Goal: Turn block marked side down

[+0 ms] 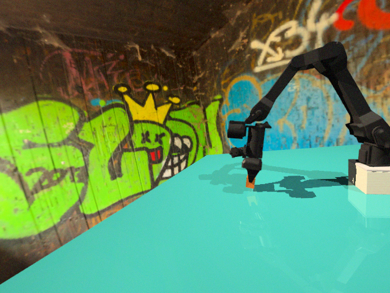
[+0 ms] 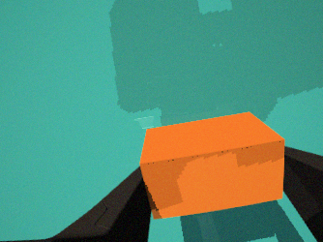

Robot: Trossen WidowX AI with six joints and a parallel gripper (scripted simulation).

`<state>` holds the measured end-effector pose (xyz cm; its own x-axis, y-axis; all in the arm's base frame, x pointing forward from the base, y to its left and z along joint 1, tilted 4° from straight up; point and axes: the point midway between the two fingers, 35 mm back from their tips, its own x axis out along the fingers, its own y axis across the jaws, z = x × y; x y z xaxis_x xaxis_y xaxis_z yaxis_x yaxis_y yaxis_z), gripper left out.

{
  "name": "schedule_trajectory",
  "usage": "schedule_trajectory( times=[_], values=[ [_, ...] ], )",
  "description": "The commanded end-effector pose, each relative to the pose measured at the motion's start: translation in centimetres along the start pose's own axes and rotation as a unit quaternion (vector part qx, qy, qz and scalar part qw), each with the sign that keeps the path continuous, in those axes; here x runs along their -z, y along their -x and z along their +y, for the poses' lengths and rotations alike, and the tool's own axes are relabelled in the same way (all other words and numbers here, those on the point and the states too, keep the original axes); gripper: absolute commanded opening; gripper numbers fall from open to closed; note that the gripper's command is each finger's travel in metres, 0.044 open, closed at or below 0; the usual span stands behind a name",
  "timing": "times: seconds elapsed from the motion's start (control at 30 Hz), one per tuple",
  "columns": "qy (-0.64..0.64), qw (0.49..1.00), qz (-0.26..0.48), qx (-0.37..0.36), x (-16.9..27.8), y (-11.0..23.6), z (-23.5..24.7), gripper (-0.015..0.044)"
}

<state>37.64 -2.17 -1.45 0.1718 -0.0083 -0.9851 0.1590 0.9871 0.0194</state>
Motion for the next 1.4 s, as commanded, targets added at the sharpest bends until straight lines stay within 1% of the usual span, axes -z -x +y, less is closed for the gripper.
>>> schedule_trajectory(
  times=[0.0,0.6,0.83,1.37],
  values=[
    [-0.001,0.999,-0.037,0.002,0.0,0.0,0.0,0.0],
    [-0.003,0.986,-0.169,0.001,0.8,0.2,-0.1,0.0],
    [-0.004,0.985,-0.175,0.001,0.8,0.2,-0.1,0.0],
    [0.0,0.96,-0.279,0.003,0.0,-3.2,0.1,0.0]
  ],
)
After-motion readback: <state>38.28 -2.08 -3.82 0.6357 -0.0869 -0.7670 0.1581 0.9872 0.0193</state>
